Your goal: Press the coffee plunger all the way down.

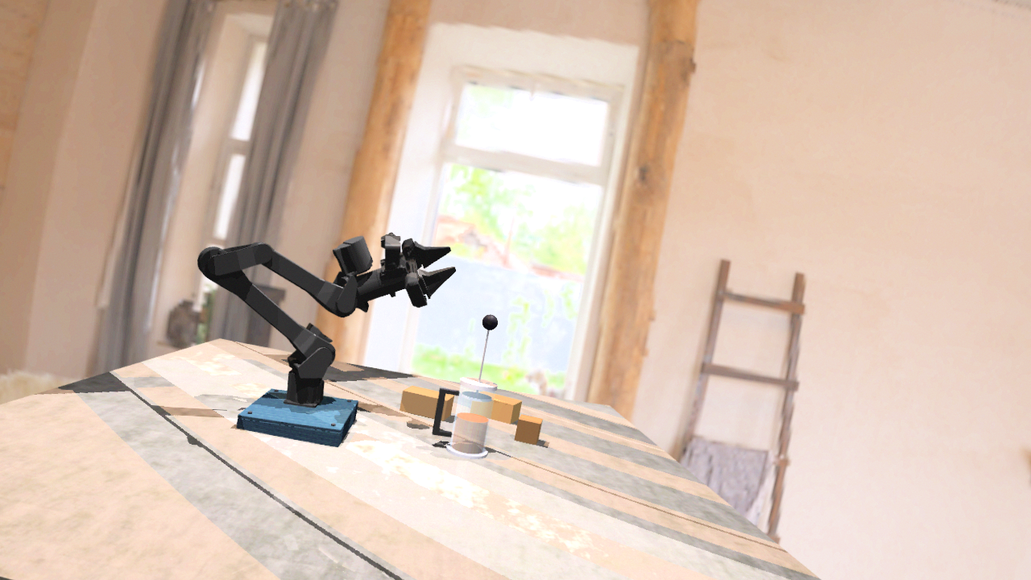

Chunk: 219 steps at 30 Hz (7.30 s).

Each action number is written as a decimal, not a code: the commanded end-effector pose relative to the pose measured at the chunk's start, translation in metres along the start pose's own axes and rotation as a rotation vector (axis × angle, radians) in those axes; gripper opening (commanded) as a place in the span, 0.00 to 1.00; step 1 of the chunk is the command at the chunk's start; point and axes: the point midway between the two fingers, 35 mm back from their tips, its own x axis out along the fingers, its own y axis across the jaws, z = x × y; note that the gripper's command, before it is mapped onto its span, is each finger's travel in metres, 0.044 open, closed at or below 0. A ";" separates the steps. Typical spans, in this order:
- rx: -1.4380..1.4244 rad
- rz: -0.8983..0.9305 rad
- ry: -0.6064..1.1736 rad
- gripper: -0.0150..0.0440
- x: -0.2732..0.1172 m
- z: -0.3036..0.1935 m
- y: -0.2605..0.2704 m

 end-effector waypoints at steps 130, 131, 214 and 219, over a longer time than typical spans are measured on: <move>-0.535 -0.332 0.970 0.47 0.034 -0.111 -0.150; -0.535 -0.332 0.970 0.47 0.033 -0.112 -0.151; -0.535 -0.332 0.968 0.47 0.042 -0.138 -0.171; -0.535 -0.332 0.967 0.47 0.042 -0.138 -0.171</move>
